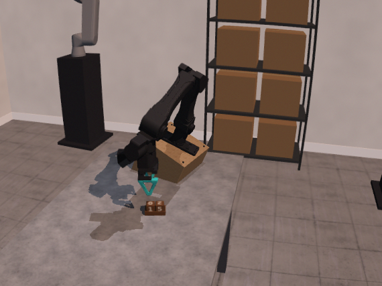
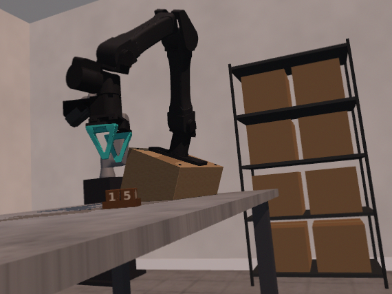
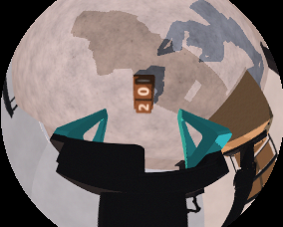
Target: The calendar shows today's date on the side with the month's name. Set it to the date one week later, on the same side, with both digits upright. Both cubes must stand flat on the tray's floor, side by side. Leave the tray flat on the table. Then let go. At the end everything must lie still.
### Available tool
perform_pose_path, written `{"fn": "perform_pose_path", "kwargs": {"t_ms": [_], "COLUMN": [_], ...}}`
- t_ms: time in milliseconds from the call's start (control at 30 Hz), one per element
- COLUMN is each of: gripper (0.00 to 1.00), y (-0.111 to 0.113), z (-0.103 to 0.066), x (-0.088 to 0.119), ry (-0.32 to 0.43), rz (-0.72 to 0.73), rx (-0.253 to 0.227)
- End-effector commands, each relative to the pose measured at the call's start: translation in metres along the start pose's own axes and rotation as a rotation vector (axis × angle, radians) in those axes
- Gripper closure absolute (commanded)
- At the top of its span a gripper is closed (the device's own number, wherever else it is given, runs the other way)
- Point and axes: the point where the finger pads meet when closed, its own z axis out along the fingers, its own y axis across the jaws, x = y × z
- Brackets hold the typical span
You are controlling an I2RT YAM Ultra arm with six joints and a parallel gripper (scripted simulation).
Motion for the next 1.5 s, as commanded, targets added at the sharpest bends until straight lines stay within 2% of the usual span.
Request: {"fn": "perform_pose_path", "kwargs": {"t_ms": [0,233,367,700,767,1000,1467], "gripper": [0.0,0.0,0.0,0.0,0.0,0.0,0.0], "y": [0.001,0.001,0.001,0.0,0.0,0.0,0.0], "z": [-0.005,-0.005,-0.012,-0.058,-0.058,-0.082,-0.086], "x": [-0.002,-0.002,-0.002,-0.002,-0.002,-0.002,-0.002], "ry": [-0.007,-0.007,-0.007,-0.007,-0.007,-0.008,-0.008], "rz": [0.004,0.004,0.004,0.004,0.004,0.004,0.004], "rx": [-0.007,-0.007,-0.007,-0.006,-0.006,-0.006,-0.006]}}
